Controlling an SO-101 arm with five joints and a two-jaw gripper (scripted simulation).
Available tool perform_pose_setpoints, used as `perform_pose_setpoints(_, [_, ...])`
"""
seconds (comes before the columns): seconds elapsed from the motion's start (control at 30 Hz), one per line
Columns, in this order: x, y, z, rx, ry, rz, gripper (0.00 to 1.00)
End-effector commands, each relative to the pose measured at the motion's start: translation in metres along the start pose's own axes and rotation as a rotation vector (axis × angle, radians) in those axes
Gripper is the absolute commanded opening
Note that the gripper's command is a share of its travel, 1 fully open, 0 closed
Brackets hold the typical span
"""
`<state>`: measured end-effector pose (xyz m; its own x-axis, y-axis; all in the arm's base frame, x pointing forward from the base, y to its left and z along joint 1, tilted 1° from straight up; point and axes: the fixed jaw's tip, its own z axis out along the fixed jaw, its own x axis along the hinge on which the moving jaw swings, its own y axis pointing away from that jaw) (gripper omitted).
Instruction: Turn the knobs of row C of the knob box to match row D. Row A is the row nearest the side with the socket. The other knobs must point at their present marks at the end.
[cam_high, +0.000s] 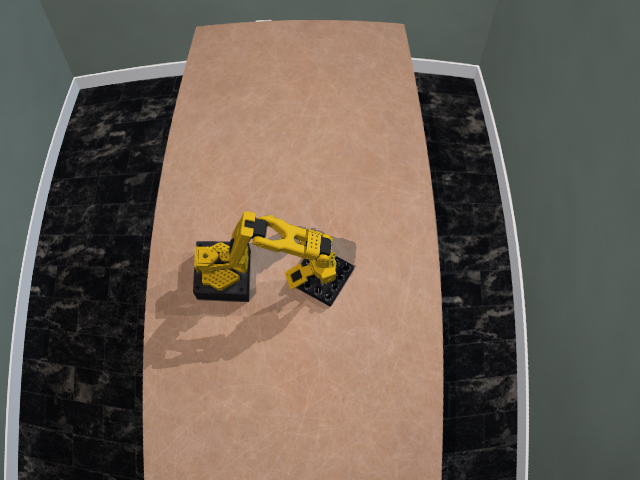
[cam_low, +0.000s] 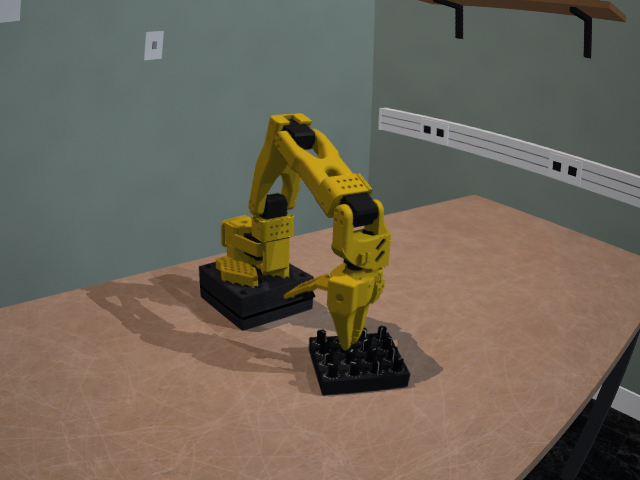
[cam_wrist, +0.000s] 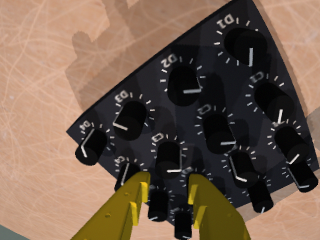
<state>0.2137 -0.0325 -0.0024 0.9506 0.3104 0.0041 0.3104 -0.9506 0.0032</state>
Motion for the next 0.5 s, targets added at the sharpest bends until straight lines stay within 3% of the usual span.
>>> perform_pose_setpoints(0.0, [0.0005, 0.0016, -0.0019, 0.0, 0.003, -0.002, 0.1])
perform_pose_setpoints(0.47, [0.0039, 0.0031, -0.005, 0.0, 0.003, -0.002, 0.1])
